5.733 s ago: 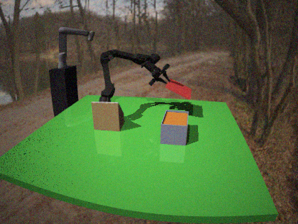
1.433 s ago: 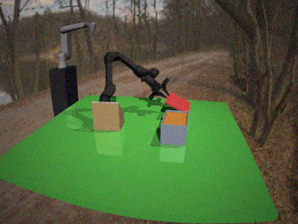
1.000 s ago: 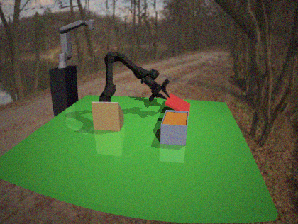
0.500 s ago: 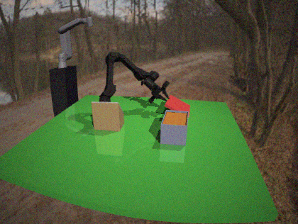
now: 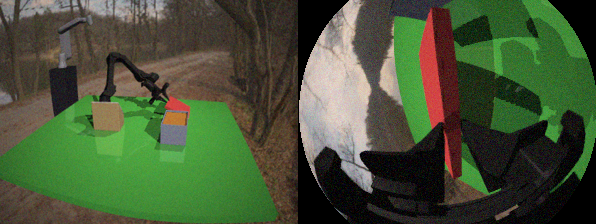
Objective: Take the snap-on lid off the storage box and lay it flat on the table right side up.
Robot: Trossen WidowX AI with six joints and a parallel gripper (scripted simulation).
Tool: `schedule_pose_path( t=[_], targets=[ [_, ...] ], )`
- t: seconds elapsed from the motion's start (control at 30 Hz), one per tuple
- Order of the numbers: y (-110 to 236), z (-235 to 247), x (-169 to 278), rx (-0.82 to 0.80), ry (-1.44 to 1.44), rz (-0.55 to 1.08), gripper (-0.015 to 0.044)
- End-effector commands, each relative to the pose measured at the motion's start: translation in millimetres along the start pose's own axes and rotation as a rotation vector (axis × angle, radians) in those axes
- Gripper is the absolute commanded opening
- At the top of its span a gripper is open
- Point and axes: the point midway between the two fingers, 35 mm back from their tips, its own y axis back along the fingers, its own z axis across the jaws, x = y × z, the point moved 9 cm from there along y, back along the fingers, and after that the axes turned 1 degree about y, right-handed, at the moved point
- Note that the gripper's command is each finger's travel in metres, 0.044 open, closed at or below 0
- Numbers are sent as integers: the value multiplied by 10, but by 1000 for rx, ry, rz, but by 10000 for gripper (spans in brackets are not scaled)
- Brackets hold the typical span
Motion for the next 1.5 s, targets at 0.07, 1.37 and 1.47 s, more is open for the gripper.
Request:
schedule_pose_path(
  t=[0.07,1.37,1.47],
  targets=[
    [-48,-45,-11,-2,-3,-7,0],
    [-131,-114,46,-7,-5,-5,79],
    [-129,-107,50,-2,-4,-6,157]
  ],
)
